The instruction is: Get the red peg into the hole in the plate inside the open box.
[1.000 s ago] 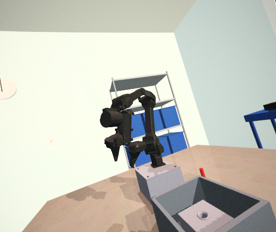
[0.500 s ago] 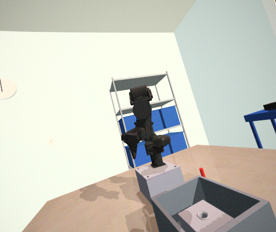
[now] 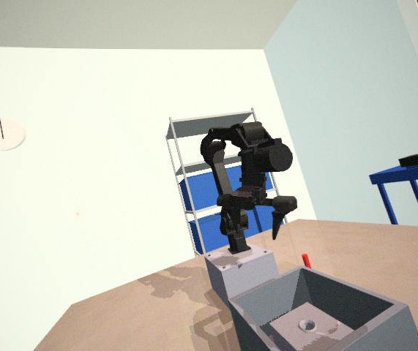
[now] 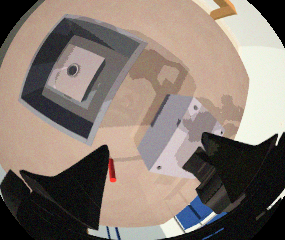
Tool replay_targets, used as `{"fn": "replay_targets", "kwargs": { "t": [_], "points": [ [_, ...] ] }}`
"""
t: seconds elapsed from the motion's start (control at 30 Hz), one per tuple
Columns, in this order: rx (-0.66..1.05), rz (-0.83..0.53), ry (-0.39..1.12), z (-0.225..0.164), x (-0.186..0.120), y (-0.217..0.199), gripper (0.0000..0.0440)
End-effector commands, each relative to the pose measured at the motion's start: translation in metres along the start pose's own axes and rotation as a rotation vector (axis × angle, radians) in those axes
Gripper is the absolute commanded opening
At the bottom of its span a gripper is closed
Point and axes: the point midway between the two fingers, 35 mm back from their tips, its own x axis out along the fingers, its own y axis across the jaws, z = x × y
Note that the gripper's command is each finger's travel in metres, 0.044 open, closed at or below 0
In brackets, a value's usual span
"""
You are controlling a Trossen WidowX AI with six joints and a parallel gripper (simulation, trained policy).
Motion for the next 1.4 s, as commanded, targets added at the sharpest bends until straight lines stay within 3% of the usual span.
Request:
{"fn": "replay_targets", "kwargs": {
  "t": [0.0,0.67,1.37],
  "points": [
    [0.000,-0.013,0.021,-0.019,-0.001,0.014,0.0440],
    [-0.046,-0.111,0.060,-0.109,0.019,0.048,0.0440],
    [-0.130,-0.037,0.040,-0.134,0.086,0.082,0.0440]
  ]
}}
